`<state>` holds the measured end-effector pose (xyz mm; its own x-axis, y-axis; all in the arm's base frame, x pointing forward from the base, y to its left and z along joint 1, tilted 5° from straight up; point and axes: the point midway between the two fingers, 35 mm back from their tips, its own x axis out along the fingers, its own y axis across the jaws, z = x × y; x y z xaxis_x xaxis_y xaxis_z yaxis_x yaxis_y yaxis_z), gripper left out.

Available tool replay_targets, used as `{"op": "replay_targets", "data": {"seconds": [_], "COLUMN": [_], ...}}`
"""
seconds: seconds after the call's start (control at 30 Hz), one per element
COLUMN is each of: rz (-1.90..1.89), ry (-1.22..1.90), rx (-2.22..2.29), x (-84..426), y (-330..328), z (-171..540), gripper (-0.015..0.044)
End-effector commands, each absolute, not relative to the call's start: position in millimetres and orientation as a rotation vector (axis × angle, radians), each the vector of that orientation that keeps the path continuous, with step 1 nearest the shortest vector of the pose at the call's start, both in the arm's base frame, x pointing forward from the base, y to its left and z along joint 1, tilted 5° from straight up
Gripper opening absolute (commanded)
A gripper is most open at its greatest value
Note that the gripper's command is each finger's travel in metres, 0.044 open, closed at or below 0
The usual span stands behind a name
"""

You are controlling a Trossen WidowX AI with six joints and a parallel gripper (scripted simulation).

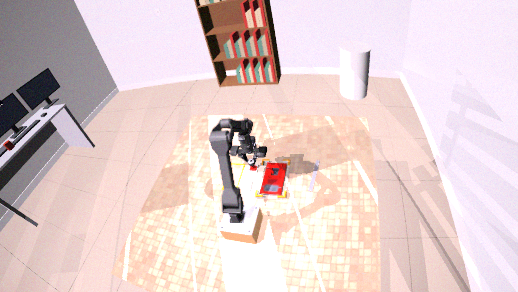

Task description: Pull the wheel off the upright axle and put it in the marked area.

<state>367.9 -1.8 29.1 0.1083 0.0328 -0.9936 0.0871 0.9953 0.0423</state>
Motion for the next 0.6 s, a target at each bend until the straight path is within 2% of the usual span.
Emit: {"op": "replay_targets", "data": {"seconds": [0.0,0.57], "rz": [-0.042,-0.043], "ry": [1.462,1.461], "rx": [0.100,0.100], "x": [368.2,367.5], "y": [-1.8,-2.0], "z": [31.1,36.7], "gripper": [0.0000,0.0000]}}
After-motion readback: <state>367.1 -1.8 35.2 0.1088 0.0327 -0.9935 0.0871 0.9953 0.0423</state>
